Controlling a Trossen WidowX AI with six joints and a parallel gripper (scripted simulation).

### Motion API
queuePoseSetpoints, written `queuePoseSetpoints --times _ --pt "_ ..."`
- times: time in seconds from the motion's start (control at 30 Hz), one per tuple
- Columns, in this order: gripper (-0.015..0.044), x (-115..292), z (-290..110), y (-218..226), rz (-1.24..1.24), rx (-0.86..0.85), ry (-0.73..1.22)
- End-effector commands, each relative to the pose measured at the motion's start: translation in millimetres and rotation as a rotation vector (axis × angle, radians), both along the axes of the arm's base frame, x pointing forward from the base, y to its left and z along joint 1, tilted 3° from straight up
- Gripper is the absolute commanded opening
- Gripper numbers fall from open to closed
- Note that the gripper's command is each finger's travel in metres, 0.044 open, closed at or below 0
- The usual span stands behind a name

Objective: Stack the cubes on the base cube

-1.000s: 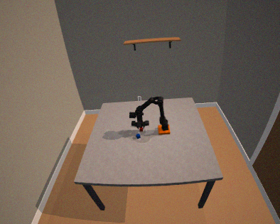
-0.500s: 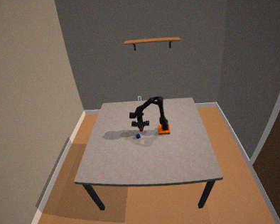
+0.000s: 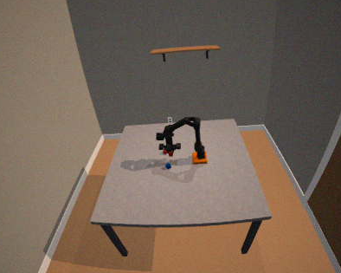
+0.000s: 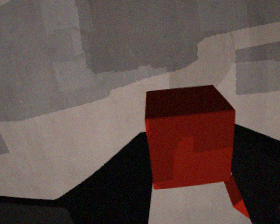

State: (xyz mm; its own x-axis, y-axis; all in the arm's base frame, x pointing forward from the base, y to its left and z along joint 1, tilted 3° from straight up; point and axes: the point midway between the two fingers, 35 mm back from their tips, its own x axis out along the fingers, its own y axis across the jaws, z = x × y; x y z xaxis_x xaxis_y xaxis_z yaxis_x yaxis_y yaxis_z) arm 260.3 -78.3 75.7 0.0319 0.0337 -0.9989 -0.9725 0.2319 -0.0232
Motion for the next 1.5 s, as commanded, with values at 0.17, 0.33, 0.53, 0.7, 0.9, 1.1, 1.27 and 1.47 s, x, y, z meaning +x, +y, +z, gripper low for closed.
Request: queuePoseSetpoints --times 0.17,0.33,0.53,0.7,0.9,1.1,1.27,1.47 --pt "0.0105 -0.6 28.5 -0.7 0.003 0.002 -0.007" --pt "0.0105 -2.9 44.6 -0.7 0.003 0.002 -0.006" --pt "0.0105 -6.4 61.7 -0.3 0.003 0.002 -0.006" --pt "0.0105 -2.0 60.4 5.1 -0.015 0.003 -0.006" --pt "0.0105 8.3 55.9 18.8 -0.059 0.005 -0.005" --pt "0.0105 17.8 51.2 33.4 -0.103 0.008 -0.004" --pt "0.0105 25.0 47.2 46.4 -0.140 0.010 -0.003" --pt "0.0105 32.8 42.3 62.7 -0.184 0.013 -0.002"
